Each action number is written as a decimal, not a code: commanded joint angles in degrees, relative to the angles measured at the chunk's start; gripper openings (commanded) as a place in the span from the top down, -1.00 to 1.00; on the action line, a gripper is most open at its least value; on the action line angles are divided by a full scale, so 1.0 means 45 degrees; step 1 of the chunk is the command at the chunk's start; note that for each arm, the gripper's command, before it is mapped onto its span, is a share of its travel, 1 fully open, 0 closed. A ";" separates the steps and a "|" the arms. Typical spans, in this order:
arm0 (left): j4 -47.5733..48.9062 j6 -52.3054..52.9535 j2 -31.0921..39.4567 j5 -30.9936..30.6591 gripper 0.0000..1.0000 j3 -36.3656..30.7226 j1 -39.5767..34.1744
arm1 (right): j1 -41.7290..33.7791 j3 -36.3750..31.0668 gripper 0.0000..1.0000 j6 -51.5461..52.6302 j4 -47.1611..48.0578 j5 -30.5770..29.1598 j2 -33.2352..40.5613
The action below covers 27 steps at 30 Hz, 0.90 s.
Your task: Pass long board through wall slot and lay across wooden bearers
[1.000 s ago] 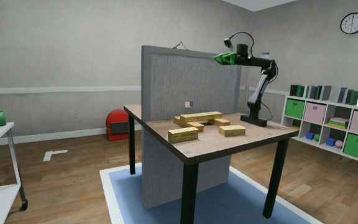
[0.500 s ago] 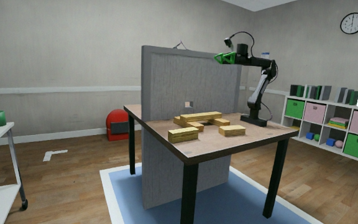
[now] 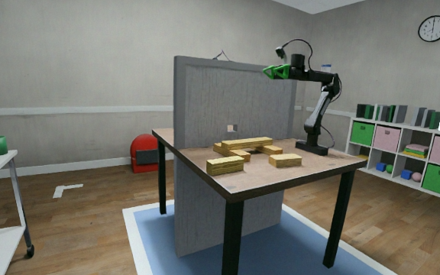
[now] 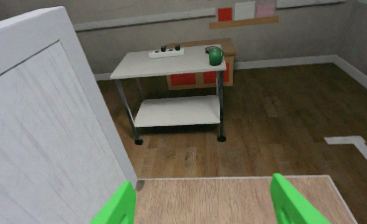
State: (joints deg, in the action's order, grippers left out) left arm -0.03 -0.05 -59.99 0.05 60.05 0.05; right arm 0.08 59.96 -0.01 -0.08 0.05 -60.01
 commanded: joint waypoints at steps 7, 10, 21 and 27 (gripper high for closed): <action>0.0286 0.0086 0.0211 -0.0032 -0.57 -0.0066 0.0000 | -0.0064 0.0614 -0.56 0.0113 0.0666 -0.0039 0.0306; 0.0300 0.0088 0.0180 -0.0071 -0.57 -0.0138 -0.0043 | -0.0110 0.0608 -0.56 0.0114 0.0719 -0.0069 0.0341; 0.0347 0.0089 0.0095 -0.0180 -0.57 0.0030 -0.0169 | -0.0128 0.0592 -0.56 0.0113 0.0838 -0.0171 0.0440; 0.0347 0.0088 0.0095 -0.0154 -0.57 0.0031 -0.0169 | -0.0053 0.0608 -0.56 0.0103 0.0838 -0.0192 0.0242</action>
State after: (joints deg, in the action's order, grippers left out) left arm -0.01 -0.01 -59.96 0.03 59.99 0.05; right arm 0.08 59.96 0.01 -0.01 0.05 -59.94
